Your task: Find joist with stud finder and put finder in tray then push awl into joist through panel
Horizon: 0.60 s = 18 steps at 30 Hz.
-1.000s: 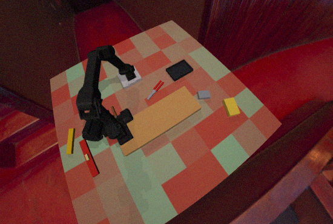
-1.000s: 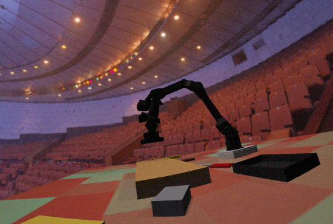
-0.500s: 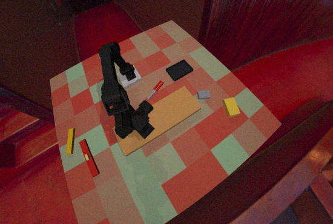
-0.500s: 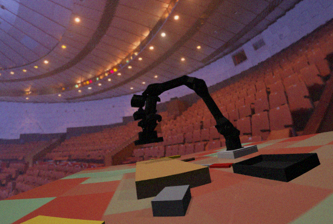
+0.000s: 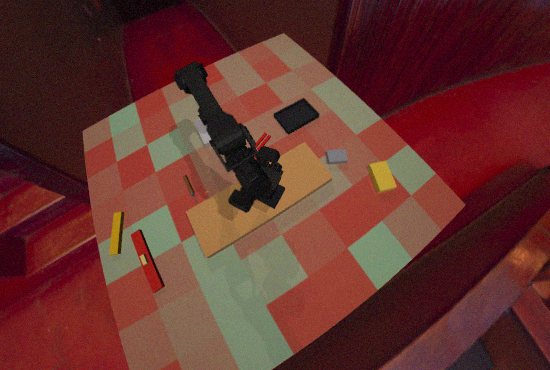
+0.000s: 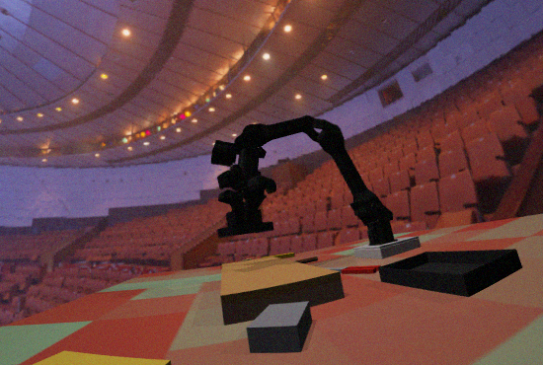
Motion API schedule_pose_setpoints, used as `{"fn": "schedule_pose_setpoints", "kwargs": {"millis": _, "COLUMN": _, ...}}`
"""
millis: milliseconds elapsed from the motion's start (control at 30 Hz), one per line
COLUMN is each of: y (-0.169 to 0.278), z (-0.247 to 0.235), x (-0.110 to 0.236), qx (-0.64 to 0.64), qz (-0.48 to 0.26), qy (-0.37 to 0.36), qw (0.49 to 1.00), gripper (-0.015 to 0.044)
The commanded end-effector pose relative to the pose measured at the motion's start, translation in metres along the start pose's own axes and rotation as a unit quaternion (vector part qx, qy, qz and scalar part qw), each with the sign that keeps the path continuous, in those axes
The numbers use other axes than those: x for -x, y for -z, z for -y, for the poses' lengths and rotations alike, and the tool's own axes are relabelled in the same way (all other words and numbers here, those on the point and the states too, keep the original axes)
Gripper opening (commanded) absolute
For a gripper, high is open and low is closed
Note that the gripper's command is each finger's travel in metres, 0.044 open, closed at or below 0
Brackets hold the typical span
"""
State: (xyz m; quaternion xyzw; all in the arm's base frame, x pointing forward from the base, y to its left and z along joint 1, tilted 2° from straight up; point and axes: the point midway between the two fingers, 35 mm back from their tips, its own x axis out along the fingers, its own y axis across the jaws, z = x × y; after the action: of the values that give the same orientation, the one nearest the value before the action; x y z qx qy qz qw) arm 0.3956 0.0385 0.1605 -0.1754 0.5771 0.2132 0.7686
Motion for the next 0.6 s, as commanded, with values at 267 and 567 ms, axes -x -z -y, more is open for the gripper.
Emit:
{"fn": "schedule_pose_setpoints", "kwargs": {"millis": 267, "y": -0.024, "z": -0.084, "x": -0.005, "qx": 0.099, "qz": 0.011, "qy": -0.030, "qw": 0.995, "gripper": 0.0000}}
{"fn": "schedule_pose_setpoints", "kwargs": {"millis": 567, "y": -0.028, "z": -0.145, "x": -0.009, "qx": 0.170, "qz": 0.012, "qy": -0.052, "qw": 0.984, "gripper": 0.0000}}
